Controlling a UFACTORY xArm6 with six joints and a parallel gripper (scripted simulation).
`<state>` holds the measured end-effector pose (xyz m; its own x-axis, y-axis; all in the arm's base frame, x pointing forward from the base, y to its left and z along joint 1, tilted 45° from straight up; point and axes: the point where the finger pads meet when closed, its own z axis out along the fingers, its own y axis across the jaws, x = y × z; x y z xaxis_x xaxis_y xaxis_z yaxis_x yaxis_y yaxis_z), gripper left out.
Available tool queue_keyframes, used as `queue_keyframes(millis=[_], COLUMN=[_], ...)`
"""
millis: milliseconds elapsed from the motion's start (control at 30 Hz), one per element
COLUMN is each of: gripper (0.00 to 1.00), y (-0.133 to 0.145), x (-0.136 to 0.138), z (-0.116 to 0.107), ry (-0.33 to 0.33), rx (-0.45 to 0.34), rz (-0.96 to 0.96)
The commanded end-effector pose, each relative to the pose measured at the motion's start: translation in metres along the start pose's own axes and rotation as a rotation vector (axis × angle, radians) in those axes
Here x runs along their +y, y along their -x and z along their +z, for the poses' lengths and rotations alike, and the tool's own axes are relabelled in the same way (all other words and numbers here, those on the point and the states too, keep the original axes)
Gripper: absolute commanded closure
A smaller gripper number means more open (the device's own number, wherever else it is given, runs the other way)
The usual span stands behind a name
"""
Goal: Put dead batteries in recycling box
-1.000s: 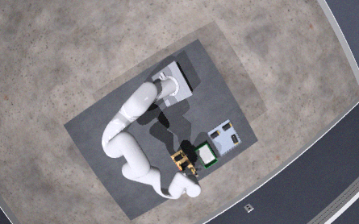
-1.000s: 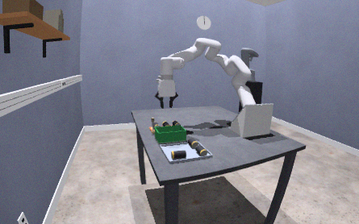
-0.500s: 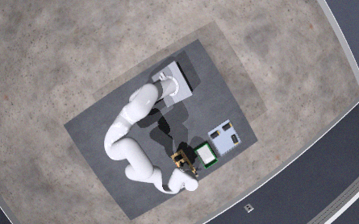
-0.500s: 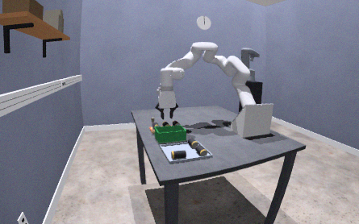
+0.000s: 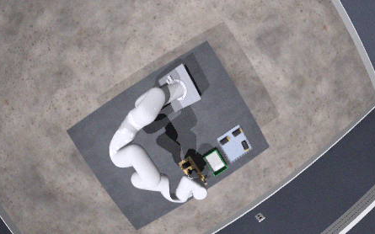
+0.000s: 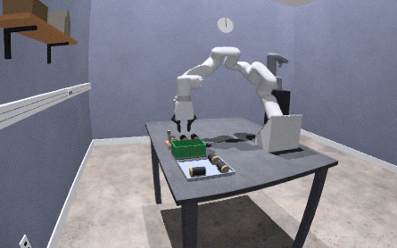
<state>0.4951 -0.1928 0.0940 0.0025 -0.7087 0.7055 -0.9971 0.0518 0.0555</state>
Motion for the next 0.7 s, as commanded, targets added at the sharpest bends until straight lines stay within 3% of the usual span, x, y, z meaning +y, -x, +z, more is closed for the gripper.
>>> queue_keyframes(millis=[0, 400, 667], gripper=[0.49, 0.49, 0.49], y=[0.000, 0.000, 0.000], x=[-0.001, -0.001, -0.002], z=[-0.001, 0.001, 0.031], ry=[-0.003, -0.003, -0.003], rx=[0.000, 0.000, 0.000], rz=[0.001, 0.001, 0.001])
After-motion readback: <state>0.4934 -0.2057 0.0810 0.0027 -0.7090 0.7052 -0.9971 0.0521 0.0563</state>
